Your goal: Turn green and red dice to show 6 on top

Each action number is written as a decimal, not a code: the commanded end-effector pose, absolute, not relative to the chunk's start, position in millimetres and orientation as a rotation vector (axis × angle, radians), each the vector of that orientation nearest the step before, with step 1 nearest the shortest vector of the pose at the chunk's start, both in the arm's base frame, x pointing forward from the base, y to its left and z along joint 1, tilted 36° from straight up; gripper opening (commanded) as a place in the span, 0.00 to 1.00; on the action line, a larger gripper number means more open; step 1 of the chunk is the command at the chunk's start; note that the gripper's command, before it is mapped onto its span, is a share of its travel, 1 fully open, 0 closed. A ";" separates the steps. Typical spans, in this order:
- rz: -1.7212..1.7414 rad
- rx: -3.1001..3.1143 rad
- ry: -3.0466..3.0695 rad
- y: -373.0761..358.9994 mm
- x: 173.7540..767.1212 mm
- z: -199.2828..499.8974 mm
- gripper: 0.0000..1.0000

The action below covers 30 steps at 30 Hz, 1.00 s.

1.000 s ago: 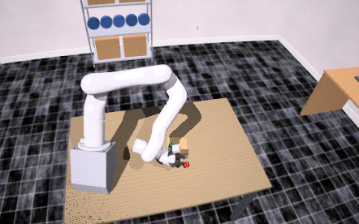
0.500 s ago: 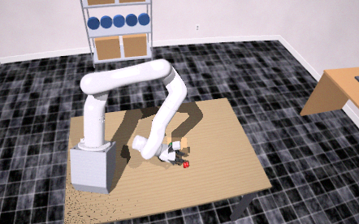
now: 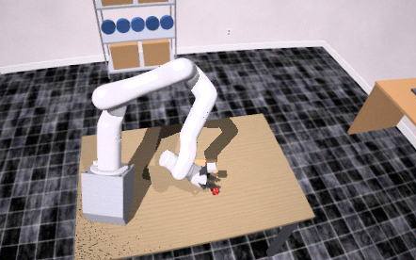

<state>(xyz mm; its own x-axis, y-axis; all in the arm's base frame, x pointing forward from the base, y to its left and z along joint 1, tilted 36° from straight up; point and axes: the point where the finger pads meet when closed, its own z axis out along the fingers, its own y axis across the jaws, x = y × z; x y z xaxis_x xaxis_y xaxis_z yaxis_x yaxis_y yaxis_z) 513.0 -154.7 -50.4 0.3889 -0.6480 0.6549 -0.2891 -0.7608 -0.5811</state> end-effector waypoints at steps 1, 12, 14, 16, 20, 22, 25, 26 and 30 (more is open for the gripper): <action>-1.107 -2.342 0.754 -158.8 521.7 -47.4 0.47; -0.816 -2.413 0.668 -165.2 530.1 -41.8 0.47; -0.758 -2.425 0.651 -166.9 531.5 -40.8 0.47; -0.704 -2.436 0.634 -168.4 533.0 -39.8 0.47; -0.651 -2.442 0.617 -169.1 534.5 -38.8 0.47; -0.578 -2.455 0.595 -171.4 536.2 -37.7 0.47; -0.493 -2.463 0.567 -173.3 538.6 -36.1 0.47; -0.491 -2.463 0.566 -173.4 538.7 -36.1 0.47; -0.381 -2.479 0.533 -177.4 540.7 -34.7 0.47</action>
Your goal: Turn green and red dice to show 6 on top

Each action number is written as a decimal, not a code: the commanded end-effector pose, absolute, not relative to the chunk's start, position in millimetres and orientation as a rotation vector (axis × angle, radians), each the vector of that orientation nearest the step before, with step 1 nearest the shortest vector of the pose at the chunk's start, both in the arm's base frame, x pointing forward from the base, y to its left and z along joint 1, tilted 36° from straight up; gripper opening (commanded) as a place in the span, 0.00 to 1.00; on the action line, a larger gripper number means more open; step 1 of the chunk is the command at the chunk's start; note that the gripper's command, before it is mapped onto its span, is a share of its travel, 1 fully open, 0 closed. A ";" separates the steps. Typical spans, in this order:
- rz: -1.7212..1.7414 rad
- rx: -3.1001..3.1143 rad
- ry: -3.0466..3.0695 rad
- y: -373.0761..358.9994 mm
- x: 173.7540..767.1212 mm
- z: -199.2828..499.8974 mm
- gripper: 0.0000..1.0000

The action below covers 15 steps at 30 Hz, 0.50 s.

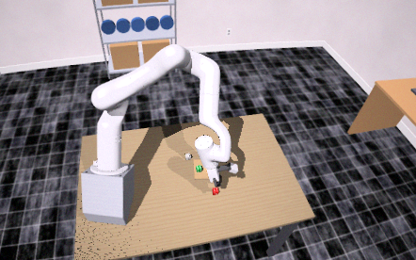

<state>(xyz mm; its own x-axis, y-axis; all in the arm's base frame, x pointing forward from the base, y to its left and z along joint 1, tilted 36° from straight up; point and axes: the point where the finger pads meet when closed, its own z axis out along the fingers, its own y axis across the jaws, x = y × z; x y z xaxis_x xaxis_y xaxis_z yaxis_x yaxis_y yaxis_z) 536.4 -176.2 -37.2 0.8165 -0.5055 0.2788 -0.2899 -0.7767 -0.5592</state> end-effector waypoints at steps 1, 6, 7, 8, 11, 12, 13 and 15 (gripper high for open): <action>-0.361 -2.478 0.525 -177.6 541.7 -34.1 0.47; -0.299 -2.476 0.503 -178.4 544.1 -32.6 0.47; -0.299 -2.476 0.503 -178.4 544.1 -32.6 0.47; -0.277 -2.476 0.496 -179.0 544.7 -32.2 0.47; -0.228 -2.481 0.482 -181.0 545.3 -31.6 0.47; -0.218 -2.482 0.479 -181.5 545.3 -31.5 0.47; -0.211 -2.483 0.478 -181.9 545.3 -31.4 0.47; -0.204 -2.485 0.476 -182.3 545.3 -31.3 0.47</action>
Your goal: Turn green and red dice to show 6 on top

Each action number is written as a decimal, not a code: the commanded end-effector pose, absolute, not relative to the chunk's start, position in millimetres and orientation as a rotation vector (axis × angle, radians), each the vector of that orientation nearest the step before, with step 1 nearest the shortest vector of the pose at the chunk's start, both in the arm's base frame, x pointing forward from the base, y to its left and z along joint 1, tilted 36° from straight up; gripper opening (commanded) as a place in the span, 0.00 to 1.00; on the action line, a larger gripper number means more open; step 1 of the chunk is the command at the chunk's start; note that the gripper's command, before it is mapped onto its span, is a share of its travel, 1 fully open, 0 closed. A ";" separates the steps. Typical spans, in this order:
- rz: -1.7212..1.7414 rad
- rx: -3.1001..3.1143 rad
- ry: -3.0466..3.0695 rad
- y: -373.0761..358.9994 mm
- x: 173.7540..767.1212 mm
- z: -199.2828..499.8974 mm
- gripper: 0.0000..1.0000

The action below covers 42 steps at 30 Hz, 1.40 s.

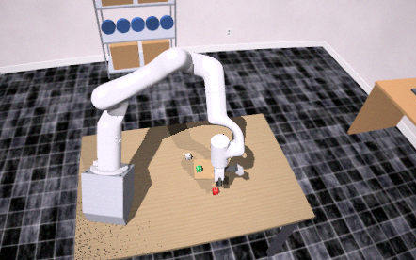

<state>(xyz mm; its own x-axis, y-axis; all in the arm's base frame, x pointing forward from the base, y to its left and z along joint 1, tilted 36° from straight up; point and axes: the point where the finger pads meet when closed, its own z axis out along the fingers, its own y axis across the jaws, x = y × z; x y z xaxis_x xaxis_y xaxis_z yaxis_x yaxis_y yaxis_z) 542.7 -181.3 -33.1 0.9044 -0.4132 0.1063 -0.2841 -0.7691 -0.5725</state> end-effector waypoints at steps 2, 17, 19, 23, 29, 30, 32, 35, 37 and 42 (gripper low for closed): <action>-0.203 -2.485 0.476 -182.4 545.3 -31.3 0.47; -0.195 -2.478 0.499 -174.0 543.4 -40.0 1.00; -0.187 -2.471 0.522 -165.8 541.0 -48.6 1.00; -0.183 -2.468 0.535 -161.5 539.6 -53.2 0.47; -0.183 -2.468 0.535 -161.5 539.6 -53.2 0.47; -0.183 -2.468 0.535 -161.5 539.6 -53.2 0.47; -0.183 -2.468 0.535 -161.5 539.6 -53.2 0.47; -0.183 -2.468 0.535 -161.5 539.6 -53.2 0.47; -0.183 -2.468 0.535 -161.5 539.6 -53.2 0.47; -0.183 -2.468 0.535 -161.5 539.6 -53.2 0.47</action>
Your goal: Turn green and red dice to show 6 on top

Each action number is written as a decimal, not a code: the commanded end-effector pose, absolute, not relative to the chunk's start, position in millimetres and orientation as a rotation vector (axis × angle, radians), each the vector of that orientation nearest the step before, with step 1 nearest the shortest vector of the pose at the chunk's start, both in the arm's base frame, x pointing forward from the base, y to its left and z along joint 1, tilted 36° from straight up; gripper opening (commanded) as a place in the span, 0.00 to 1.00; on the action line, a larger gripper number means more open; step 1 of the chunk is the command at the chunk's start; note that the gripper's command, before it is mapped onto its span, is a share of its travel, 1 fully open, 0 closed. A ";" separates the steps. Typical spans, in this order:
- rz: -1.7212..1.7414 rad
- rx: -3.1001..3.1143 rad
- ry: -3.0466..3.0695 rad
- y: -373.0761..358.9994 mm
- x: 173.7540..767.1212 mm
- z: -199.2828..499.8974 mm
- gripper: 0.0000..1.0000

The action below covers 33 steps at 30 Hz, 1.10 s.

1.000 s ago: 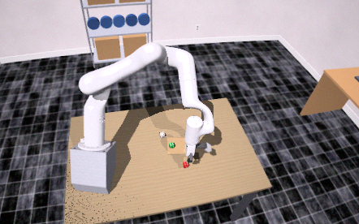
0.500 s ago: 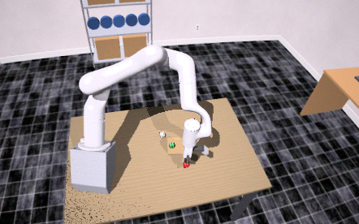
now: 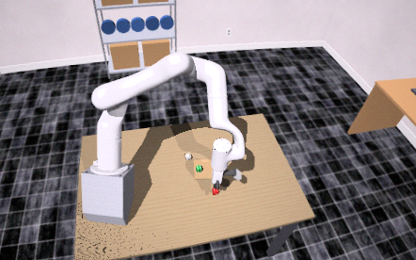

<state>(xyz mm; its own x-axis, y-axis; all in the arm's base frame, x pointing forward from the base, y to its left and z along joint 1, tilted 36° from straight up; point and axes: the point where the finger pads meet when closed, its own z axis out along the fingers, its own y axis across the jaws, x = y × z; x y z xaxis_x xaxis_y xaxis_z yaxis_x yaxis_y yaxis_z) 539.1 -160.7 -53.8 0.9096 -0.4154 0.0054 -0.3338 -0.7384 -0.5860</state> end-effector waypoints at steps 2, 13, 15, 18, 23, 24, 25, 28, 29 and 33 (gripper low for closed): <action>-0.183 -2.468 0.535 -161.5 539.6 -53.2 0.47; -0.183 -2.468 0.535 -161.5 539.6 -53.2 0.47; -0.183 -2.468 0.535 -161.5 539.6 -53.2 0.47; -0.183 -2.468 0.535 -161.5 539.7 -53.2 0.47; -0.183 -2.468 0.535 -161.2 539.8 -53.6 0.47; -0.183 -2.468 0.535 -161.1 539.8 -53.8 0.47; -0.183 -2.467 0.535 -160.9 539.9 -54.0 0.47; -0.184 -2.467 0.535 -160.3 540.2 -55.0 0.47; -0.184 -2.466 0.534 -160.0 540.4 -55.4 0.47; -0.186 -2.465 0.534 -158.4 541.1 -57.8 0.47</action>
